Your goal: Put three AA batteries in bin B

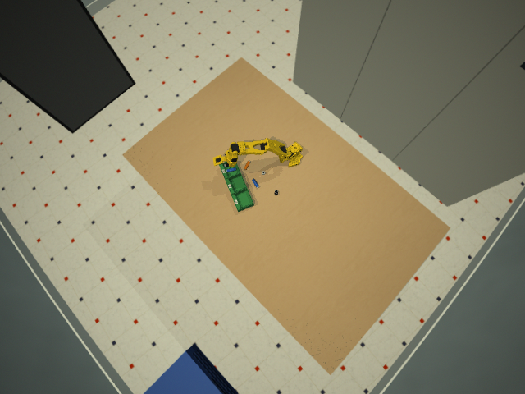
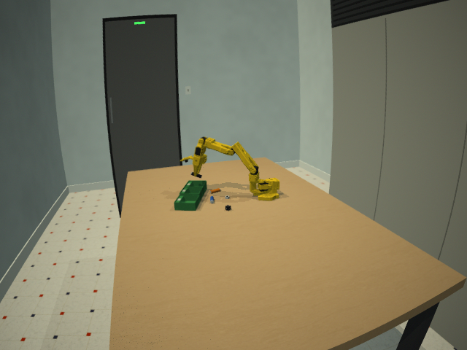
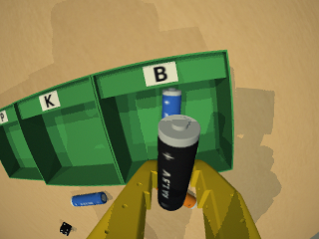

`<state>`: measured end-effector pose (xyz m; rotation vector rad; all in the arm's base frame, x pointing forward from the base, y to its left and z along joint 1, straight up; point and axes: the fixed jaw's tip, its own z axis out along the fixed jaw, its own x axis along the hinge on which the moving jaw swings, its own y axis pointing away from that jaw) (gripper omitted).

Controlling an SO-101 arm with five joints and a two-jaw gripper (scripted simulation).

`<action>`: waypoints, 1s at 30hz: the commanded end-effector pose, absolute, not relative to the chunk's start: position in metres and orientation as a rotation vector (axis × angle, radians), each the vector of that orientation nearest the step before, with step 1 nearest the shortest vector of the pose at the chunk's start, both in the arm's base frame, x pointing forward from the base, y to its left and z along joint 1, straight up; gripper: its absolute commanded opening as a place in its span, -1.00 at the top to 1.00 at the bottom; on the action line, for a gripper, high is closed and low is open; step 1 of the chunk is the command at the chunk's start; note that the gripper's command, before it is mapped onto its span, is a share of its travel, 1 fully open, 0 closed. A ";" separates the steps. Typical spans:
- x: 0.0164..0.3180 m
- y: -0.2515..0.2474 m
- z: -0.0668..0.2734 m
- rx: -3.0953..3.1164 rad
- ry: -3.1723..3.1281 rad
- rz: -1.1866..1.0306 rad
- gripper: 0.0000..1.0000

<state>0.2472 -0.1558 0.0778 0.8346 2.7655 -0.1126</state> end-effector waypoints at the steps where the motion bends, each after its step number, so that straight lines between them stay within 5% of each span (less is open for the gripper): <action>1: 0.251 -0.161 0.097 0.810 2.691 -0.146 1.00; 30: 0.249 -0.160 0.085 0.818 2.717 -0.135 1.00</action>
